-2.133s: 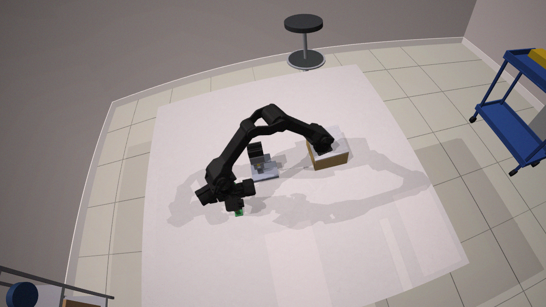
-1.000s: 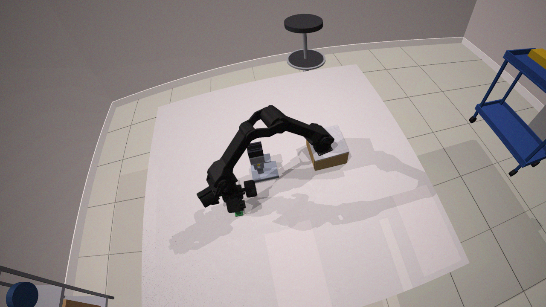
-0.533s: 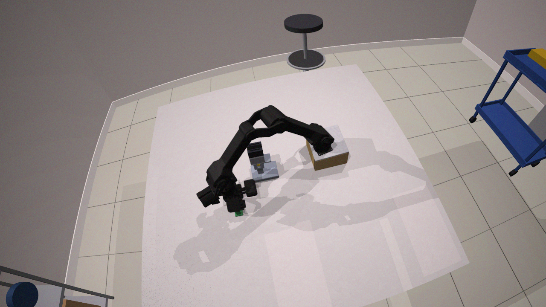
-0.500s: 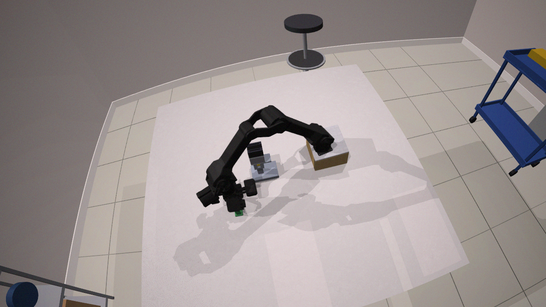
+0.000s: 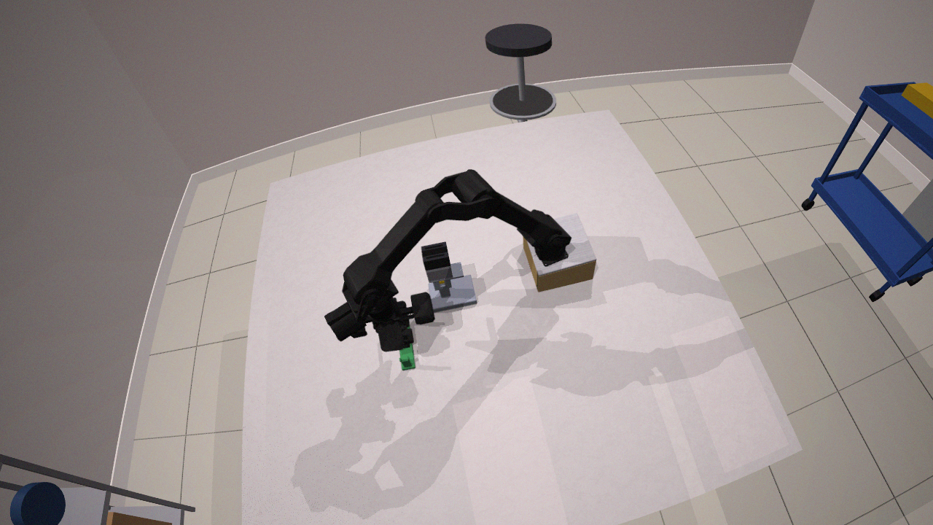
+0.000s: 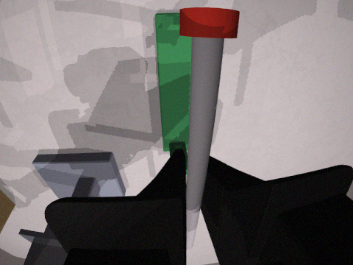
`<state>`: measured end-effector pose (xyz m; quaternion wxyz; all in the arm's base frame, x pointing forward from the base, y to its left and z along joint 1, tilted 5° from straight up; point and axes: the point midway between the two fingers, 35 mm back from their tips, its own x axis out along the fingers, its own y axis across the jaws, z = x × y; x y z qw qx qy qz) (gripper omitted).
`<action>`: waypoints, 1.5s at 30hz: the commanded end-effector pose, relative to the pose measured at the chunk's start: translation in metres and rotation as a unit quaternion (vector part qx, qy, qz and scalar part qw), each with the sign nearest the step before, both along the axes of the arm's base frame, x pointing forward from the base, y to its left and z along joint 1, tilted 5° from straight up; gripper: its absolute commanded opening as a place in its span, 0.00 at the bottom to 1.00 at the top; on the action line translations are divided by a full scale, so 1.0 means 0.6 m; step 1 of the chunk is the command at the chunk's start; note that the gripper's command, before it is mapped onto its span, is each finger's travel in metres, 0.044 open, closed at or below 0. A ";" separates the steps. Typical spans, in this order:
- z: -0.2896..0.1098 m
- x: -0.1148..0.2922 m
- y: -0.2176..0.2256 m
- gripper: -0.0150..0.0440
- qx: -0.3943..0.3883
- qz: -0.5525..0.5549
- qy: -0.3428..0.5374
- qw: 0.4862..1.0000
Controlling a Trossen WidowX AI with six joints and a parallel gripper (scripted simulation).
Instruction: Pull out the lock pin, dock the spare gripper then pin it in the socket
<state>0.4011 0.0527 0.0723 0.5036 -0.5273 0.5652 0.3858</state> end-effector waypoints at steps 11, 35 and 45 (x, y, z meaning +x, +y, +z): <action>0.002 0.000 0.000 0.25 0.000 0.000 0.000 1.000; 0.020 -0.109 0.034 0.25 0.004 0.000 0.005 1.000; 0.021 -0.164 0.043 0.25 0.006 0.001 0.008 1.000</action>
